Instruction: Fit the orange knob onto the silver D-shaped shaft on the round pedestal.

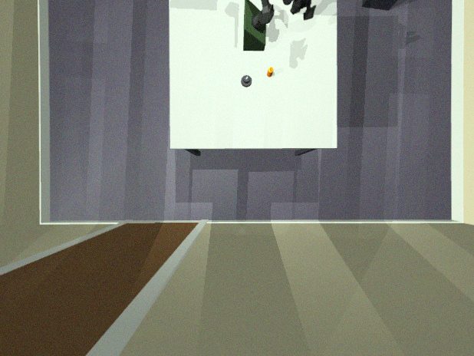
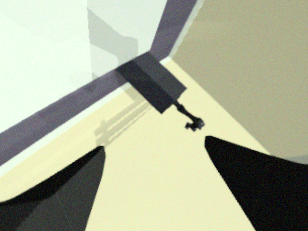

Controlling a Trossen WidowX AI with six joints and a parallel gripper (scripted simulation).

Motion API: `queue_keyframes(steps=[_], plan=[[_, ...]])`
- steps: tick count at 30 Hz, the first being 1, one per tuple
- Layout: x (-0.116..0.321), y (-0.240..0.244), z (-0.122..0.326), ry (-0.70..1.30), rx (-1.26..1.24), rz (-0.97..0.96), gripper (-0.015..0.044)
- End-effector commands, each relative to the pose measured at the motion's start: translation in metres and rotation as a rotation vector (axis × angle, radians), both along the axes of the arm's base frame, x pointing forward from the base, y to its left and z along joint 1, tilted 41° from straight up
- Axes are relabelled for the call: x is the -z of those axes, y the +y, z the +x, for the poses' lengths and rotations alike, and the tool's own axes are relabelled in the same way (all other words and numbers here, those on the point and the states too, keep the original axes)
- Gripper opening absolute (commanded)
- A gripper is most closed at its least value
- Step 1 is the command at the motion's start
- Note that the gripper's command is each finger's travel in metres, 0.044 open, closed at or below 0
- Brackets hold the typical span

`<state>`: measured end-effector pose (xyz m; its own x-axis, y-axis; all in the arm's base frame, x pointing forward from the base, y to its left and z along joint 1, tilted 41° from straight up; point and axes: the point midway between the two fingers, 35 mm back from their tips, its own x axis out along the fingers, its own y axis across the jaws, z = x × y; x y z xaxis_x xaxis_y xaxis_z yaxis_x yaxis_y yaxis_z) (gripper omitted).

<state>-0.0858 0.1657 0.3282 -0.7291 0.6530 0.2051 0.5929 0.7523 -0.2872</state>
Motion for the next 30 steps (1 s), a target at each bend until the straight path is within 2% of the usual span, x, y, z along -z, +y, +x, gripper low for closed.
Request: queue_keyframes(steps=[1, 3, 8, 13, 18, 24, 27, 30], plan=[[0.000, 0.000, 0.000, 0.000, 0.000, 0.000, 0.0426], [0.001, 0.009, 0.007, 0.049, 0.024, -0.073, 0.0440], [0.018, 0.062, 0.070, 0.471, 0.214, -0.558, 0.0440], [0.052, 0.091, 0.146, 1.015, 0.420, -0.960, 0.0440], [0.097, 0.090, 0.220, 1.657, 0.603, -1.237, 0.0440], [0.156, 0.052, 0.294, 2.578, 0.746, -1.360, 0.0440], [0.182, 0.026, 0.317, 3.036, 0.758, -1.309, 0.0440], [0.206, -0.004, 0.333, 3.511, 0.722, -1.171, 0.0440]])
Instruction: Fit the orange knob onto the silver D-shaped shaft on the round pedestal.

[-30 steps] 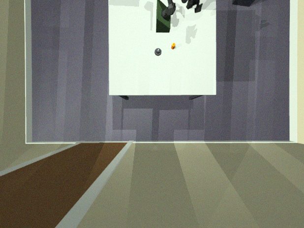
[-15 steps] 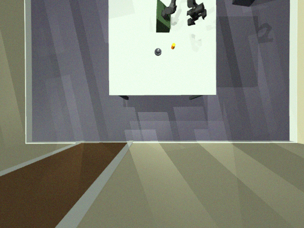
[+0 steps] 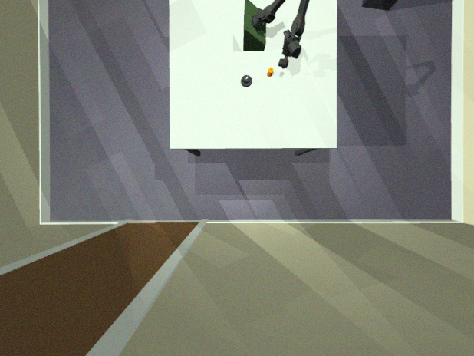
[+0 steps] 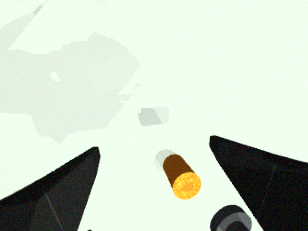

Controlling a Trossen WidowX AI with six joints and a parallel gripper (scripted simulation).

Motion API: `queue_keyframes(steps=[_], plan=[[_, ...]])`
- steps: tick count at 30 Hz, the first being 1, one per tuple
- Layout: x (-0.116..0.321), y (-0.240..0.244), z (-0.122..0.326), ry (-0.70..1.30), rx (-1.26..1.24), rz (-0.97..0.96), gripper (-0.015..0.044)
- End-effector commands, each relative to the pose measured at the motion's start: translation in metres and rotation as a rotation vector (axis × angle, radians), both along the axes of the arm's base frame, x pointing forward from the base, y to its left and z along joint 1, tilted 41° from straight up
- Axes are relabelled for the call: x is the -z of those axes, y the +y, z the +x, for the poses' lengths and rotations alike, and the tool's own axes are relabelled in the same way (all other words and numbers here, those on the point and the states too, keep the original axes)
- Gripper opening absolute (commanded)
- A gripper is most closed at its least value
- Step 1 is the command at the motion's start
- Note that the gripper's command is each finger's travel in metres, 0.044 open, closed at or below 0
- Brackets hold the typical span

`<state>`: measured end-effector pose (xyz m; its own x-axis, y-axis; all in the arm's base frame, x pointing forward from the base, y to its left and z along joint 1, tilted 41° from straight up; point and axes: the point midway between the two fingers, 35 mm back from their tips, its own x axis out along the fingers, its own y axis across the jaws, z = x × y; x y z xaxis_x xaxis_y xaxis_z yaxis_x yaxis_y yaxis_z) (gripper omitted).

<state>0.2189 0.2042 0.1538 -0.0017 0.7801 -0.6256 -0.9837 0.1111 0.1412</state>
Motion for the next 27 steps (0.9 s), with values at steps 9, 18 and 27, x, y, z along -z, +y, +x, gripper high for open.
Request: queue_keyframes(steps=[9, 18, 27], plan=[[0.047, -0.068, 0.034, 0.733, 0.574, -0.217, 0.0440], [0.073, -0.046, 0.031, 0.733, 0.573, -0.216, 0.0440], [0.086, -0.037, 0.032, 0.733, 0.573, -0.216, 0.0440]])
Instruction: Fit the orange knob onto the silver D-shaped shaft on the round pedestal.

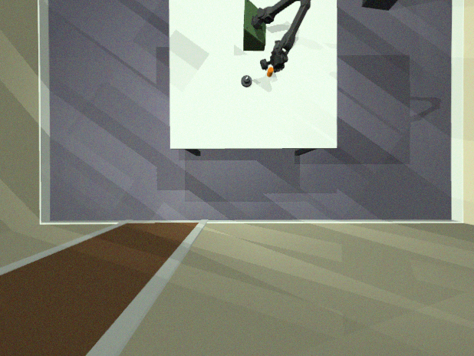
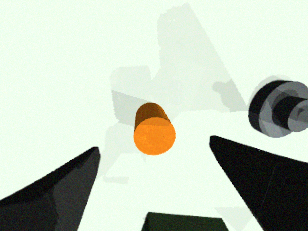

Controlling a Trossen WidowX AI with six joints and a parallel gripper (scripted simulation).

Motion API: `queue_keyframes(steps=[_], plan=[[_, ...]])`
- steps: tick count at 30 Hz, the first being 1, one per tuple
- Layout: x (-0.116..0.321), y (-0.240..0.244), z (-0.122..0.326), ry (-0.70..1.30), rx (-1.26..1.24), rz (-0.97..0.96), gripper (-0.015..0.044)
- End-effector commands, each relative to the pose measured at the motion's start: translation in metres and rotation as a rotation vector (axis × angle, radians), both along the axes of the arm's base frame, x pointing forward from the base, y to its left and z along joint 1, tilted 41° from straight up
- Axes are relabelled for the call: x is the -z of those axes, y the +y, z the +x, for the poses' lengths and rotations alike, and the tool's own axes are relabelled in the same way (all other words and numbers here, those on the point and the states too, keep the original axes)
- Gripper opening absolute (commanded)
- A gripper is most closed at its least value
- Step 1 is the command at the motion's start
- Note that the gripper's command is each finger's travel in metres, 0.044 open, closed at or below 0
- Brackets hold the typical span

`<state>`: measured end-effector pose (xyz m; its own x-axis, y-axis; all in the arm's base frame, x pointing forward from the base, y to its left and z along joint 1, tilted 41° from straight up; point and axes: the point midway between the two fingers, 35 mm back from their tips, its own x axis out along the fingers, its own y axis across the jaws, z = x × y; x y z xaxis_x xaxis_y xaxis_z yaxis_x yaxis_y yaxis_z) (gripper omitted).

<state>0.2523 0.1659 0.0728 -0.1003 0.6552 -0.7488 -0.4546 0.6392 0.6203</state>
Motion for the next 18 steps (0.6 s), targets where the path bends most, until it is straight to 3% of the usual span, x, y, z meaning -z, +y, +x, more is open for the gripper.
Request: queue_keyframes(steps=[1, 18], plan=[[0.006, 0.002, -0.002, 0.009, 0.004, -0.005, 0.0440], [0.027, 0.019, -0.003, 0.008, 0.004, -0.006, 0.0440]])
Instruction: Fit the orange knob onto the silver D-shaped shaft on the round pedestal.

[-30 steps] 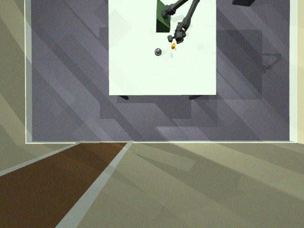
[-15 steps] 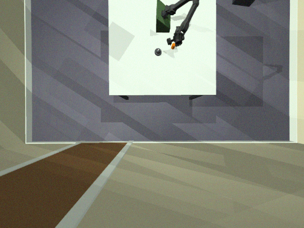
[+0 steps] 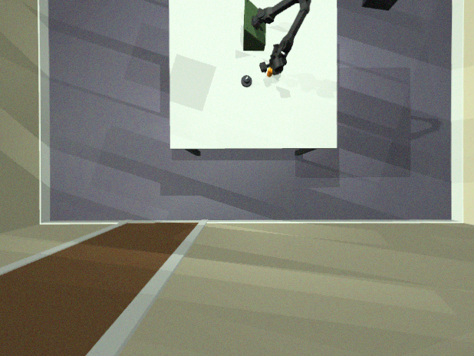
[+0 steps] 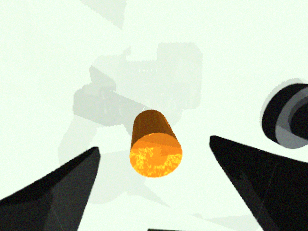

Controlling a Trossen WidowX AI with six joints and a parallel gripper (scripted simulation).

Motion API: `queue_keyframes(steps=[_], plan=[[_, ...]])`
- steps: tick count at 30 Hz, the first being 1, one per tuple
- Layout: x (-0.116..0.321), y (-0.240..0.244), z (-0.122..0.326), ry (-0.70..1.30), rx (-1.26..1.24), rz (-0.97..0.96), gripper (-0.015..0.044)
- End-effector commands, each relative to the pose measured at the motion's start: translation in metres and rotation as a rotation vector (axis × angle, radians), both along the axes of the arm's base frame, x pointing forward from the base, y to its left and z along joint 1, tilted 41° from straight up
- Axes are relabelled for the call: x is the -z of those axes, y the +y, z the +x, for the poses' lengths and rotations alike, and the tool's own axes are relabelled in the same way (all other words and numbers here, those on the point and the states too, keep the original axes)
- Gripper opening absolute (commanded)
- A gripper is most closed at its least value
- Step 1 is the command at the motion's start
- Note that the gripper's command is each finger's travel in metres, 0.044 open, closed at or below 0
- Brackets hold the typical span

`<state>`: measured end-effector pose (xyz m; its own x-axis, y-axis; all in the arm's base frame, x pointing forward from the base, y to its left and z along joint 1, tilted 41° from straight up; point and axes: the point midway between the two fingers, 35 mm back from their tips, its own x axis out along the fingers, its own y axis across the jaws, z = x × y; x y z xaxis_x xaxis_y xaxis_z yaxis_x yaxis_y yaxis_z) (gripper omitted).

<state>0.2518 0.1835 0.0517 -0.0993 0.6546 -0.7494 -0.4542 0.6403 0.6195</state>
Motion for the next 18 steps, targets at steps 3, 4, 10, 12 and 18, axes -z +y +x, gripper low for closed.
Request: queue_keyframes(steps=[3, 4, 10, 12, 18], plan=[[0.009, 0.005, -0.003, 0.009, 0.003, -0.005, 0.0440], [0.010, 0.006, -0.003, 0.009, 0.003, -0.005, 0.0440], [0.018, 0.012, -0.005, 0.009, 0.003, -0.005, 0.0440], [0.020, 0.015, -0.005, 0.009, 0.003, -0.004, 0.0440], [0.027, 0.021, -0.007, 0.010, 0.003, -0.003, 0.0440]])
